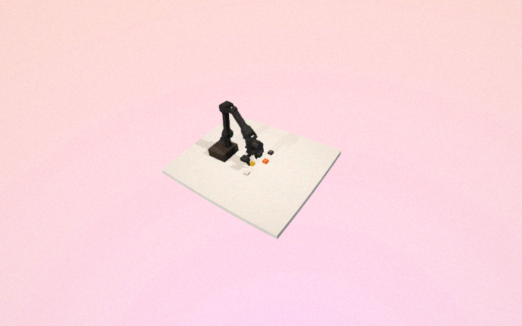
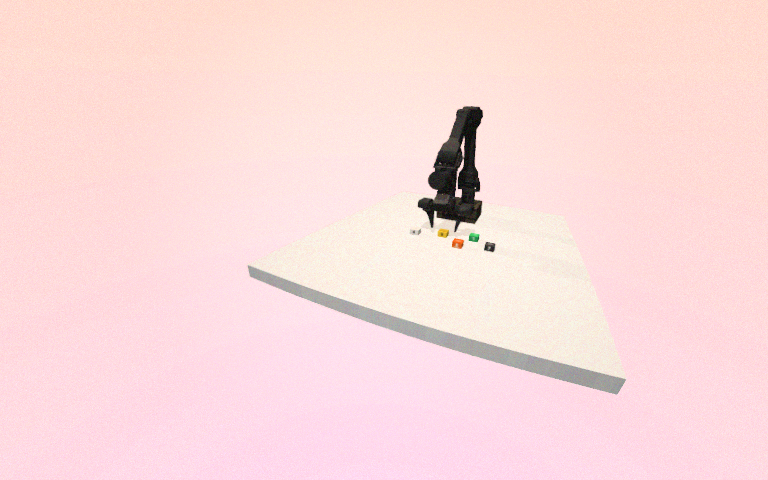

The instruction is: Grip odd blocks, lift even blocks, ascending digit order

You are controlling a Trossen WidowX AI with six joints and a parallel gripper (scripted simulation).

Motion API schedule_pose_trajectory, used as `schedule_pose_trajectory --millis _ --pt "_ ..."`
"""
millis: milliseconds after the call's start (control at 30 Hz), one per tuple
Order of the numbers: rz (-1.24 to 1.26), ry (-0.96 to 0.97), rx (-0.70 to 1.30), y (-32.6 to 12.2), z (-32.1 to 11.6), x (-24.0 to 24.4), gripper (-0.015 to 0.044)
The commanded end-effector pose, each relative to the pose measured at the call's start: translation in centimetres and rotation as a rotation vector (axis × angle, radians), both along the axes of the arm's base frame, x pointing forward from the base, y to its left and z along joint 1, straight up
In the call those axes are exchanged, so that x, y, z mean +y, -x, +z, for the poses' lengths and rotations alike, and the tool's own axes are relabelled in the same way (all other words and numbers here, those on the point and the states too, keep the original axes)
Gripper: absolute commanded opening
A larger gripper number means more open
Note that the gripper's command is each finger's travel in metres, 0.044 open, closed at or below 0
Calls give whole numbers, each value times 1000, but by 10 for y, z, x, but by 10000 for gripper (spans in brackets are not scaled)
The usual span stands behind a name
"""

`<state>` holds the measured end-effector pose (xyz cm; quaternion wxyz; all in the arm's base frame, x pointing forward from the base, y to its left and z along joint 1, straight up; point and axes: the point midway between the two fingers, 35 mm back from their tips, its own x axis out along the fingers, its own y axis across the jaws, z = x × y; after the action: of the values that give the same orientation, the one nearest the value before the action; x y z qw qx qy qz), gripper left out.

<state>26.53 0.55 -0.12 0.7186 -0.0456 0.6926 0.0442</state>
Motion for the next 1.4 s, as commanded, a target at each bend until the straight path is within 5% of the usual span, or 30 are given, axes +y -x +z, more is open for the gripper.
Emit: schedule_pose_trajectory --millis 0,200,567,1367 --pt "4 0 16 4 -11 0 400" --pt "4 0 16 4 -16 0 400" --pt "4 0 16 4 -16 0 120" --pt "4 0 16 4 -6 0 120"
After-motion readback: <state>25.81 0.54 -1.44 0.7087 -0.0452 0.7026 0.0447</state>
